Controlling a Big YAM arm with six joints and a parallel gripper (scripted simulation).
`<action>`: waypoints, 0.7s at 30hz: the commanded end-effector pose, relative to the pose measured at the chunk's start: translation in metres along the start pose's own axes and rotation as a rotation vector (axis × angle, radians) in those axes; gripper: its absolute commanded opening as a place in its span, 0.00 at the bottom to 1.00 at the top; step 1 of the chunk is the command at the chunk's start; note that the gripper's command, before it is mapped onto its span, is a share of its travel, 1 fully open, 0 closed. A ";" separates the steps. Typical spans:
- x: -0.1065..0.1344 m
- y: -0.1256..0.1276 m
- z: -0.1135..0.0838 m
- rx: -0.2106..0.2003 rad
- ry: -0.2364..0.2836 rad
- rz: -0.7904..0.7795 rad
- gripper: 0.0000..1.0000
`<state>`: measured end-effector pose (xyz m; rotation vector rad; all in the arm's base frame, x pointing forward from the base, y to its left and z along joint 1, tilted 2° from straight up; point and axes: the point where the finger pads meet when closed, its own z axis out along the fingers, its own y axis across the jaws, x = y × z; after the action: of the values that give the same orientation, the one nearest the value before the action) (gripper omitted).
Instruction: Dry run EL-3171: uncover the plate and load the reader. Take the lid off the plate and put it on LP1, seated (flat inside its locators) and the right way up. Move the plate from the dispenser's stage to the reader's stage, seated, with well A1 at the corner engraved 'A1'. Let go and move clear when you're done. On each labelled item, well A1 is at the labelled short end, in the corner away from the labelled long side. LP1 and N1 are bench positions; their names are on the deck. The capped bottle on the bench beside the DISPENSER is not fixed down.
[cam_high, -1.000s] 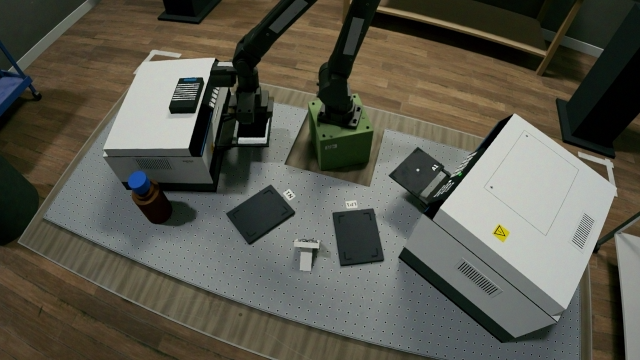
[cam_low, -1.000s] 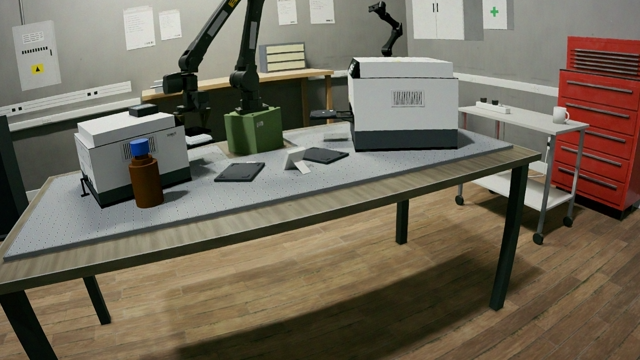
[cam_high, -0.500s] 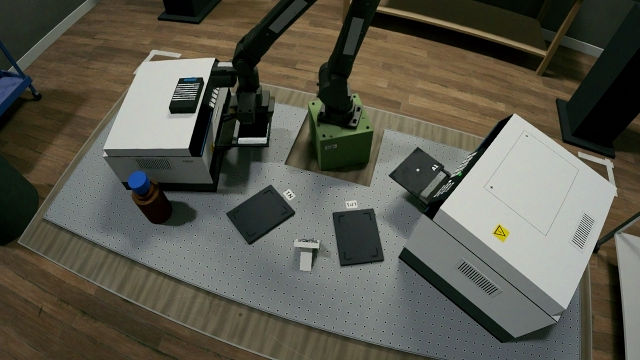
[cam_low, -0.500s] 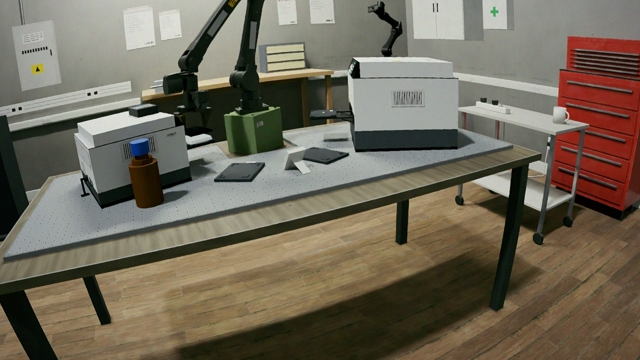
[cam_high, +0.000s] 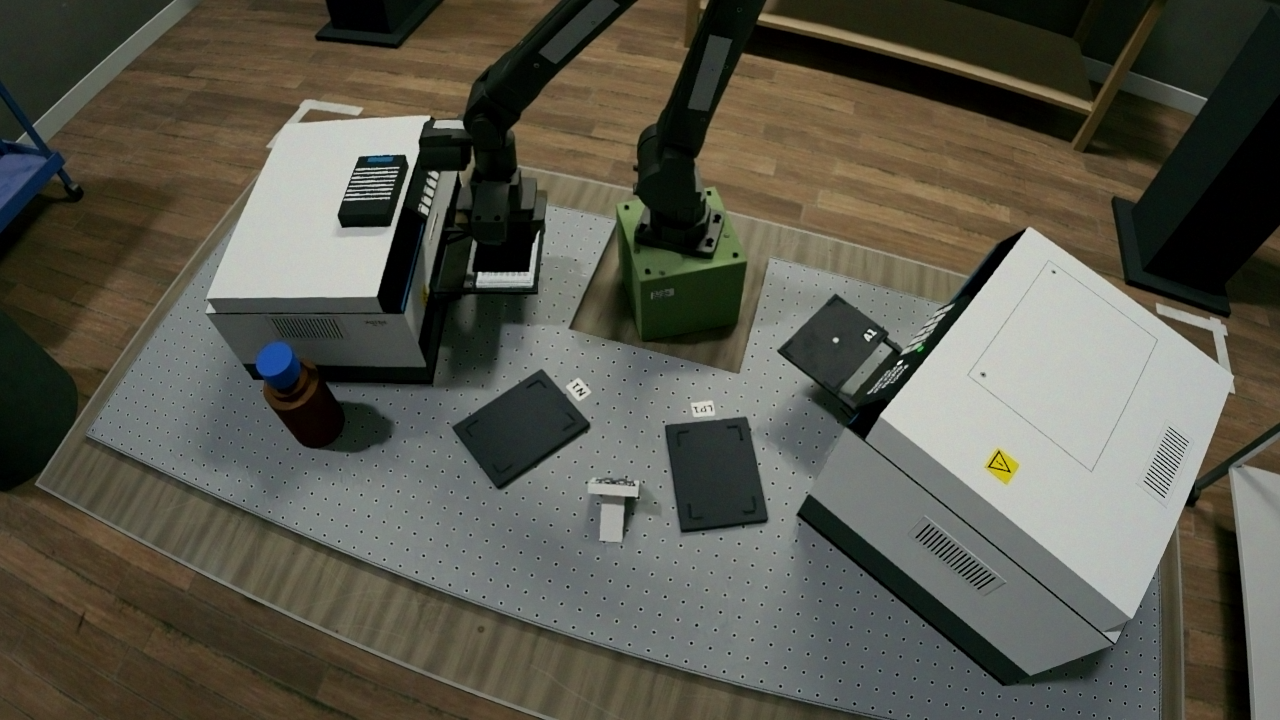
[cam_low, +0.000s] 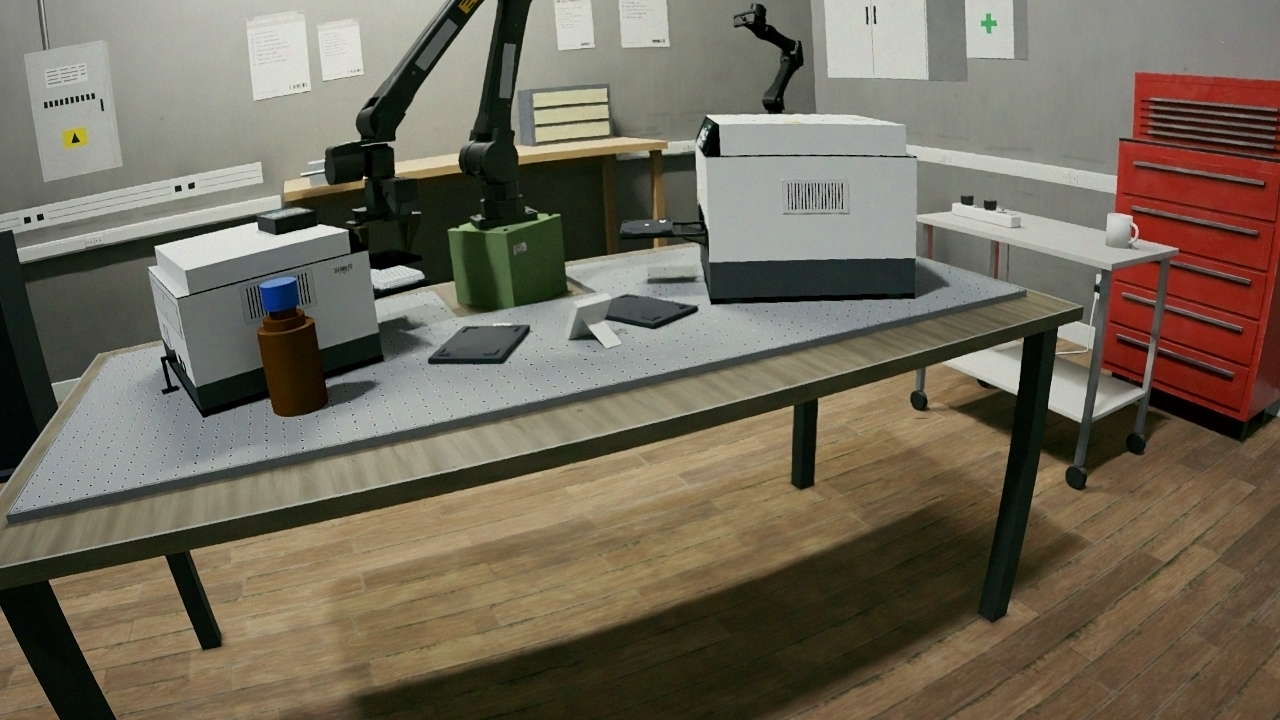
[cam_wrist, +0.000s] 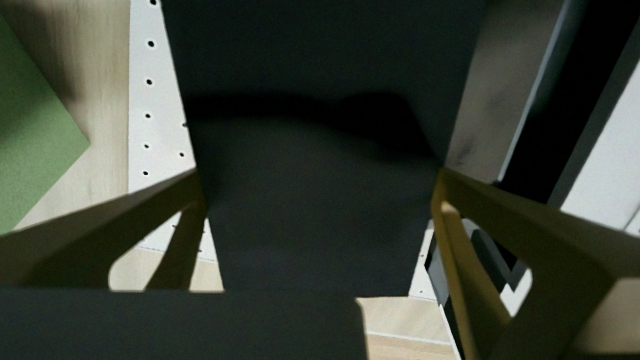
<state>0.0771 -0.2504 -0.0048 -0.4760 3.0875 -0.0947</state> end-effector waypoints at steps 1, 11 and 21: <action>-0.001 -0.022 -0.018 0.051 0.002 -0.013 0.85; -0.001 -0.013 -0.016 0.034 0.002 -0.012 0.85; -0.027 -0.019 -0.010 0.028 -0.001 -0.001 0.85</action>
<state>0.0955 -0.2408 -0.0007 -0.5180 3.0788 -0.0881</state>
